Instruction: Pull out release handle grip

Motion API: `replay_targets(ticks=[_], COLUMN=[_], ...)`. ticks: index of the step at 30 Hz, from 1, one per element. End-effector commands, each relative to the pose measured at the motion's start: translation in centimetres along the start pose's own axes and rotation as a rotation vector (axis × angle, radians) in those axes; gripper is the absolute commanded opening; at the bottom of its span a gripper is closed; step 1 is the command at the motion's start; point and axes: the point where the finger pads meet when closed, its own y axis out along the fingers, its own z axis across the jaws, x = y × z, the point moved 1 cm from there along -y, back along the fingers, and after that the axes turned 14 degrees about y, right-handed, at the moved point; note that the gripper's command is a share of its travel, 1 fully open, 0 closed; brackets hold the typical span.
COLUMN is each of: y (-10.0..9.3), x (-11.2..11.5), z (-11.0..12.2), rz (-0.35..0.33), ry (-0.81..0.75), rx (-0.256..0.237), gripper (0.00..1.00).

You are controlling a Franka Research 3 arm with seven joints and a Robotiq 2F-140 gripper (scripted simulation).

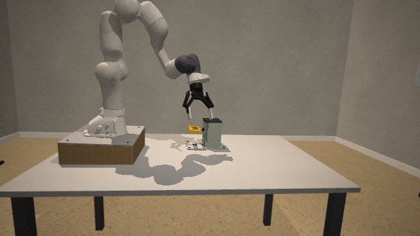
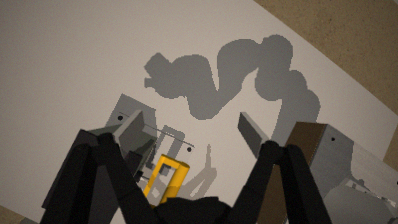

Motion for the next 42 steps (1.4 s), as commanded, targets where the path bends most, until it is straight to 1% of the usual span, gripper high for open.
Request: replay_targets(ticks=[1, 2, 3, 6, 7, 8, 9, 10, 11, 12, 13, 14, 16, 26, 27, 42], y=[-1.1, -2.0, -2.3, -2.3, -3.4, -3.4, -4.2, -4.3, -4.9, -5.1, -5.6, -5.7, -6.3, -6.4, -6.4, -6.4], x=[2.3, 4.4, 4.9, 4.9, 7.3, 7.3, 9.2, 9.5, 10.9, 11.2, 12.5, 12.6, 13.9, 14.2, 14.2, 14.2], z=[0.4, 0.4, 0.4, 0.4, 0.3, 0.3, 0.3, 0.3, 0.3, 0.3, 0.3, 0.3, 0.3, 0.3, 0.3, 0.3], rz=[-0.089, -0.146, -0.161, -0.161, -0.229, -0.229, -0.281, -0.289, -0.326, -0.337, -0.37, -0.373, -0.411, -0.417, -0.417, -0.417], ry=[0.085, 0.149, 0.165, 0.165, 0.24, 0.24, 0.297, 0.306, 0.347, 0.36, 0.396, 0.4, 0.442, 0.45, 0.45, 0.45], rx=[0.048, 0.063, 0.067, 0.067, 0.085, 0.085, 0.097, 0.099, 0.109, 0.112, 0.12, 0.121, 0.131, 0.133, 0.133, 0.133], gripper=[1.0, 1.0, 1.0, 1.0, 1.0, 1.0, 1.0, 1.0, 1.0, 1.0, 1.0, 1.0, 1.0, 1.0, 0.0, 0.0])
